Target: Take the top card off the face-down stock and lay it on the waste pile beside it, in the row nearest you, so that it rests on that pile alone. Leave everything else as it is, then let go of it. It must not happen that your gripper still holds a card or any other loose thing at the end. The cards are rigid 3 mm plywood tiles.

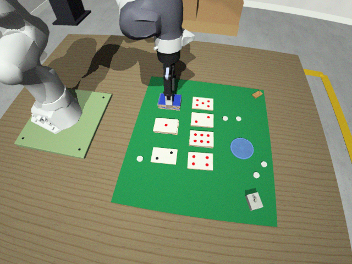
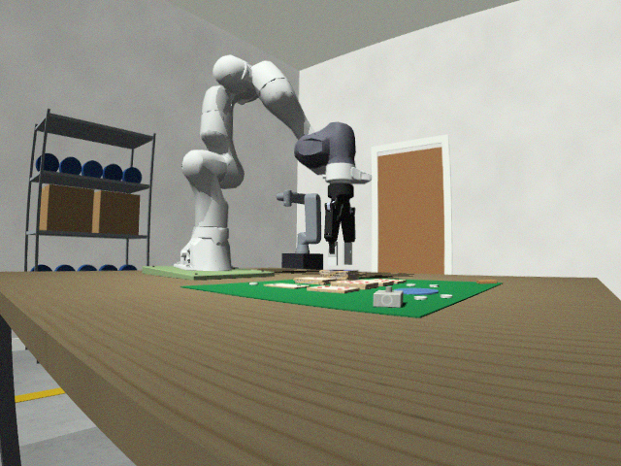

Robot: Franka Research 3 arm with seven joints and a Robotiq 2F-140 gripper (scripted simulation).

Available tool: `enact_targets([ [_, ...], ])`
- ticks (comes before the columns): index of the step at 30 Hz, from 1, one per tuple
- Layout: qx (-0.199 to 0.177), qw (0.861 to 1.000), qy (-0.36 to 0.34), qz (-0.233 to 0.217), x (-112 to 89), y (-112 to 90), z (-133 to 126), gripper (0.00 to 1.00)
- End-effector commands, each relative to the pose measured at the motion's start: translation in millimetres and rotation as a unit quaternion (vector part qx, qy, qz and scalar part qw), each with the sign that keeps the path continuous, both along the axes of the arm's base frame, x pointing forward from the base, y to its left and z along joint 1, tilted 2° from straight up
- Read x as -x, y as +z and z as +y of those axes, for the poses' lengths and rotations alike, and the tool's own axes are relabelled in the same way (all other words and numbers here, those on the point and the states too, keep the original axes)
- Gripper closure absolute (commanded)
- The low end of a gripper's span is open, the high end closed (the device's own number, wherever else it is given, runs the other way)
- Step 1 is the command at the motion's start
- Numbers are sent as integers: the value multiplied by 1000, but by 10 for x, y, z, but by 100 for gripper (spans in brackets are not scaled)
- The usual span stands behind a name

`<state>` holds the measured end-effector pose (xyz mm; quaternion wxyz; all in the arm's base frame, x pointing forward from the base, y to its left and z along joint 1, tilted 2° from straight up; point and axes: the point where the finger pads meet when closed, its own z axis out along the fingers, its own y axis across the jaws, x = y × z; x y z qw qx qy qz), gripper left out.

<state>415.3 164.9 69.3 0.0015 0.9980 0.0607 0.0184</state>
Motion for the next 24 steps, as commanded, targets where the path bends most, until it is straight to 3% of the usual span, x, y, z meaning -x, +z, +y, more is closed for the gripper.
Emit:
enact_targets([
  [1,1,1000,-4,0,0,-9,-17,50],
  [24,1,1000,-4,0,-3,-82,-30,50],
])
